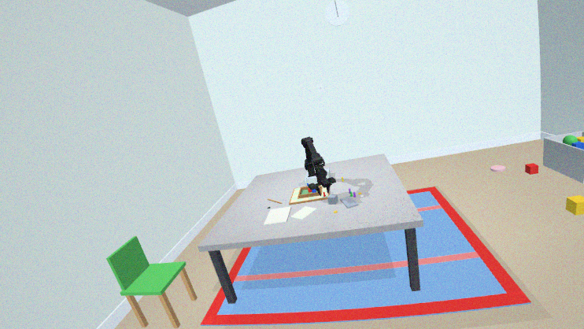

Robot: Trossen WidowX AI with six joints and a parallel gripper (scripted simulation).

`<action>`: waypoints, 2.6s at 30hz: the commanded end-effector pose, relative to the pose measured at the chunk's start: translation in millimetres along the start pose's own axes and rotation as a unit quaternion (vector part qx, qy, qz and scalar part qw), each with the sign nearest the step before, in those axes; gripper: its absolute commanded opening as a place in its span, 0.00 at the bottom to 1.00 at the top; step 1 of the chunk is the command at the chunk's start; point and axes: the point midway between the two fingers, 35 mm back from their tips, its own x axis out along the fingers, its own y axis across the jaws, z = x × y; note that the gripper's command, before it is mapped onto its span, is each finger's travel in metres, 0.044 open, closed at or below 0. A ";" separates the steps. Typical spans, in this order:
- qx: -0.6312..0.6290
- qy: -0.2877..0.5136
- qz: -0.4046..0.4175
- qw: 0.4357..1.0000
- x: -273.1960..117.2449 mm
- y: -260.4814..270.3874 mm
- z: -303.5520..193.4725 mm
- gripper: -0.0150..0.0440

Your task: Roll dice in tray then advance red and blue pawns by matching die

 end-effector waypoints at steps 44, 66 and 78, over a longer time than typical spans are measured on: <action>-0.133 0.014 0.002 0.991 -38.8 -32.4 -263.7 0.59; -0.133 0.014 0.002 0.991 -7.5 -32.9 -263.8 0.59; -0.133 0.014 0.002 0.991 2.5 -32.4 -264.9 0.42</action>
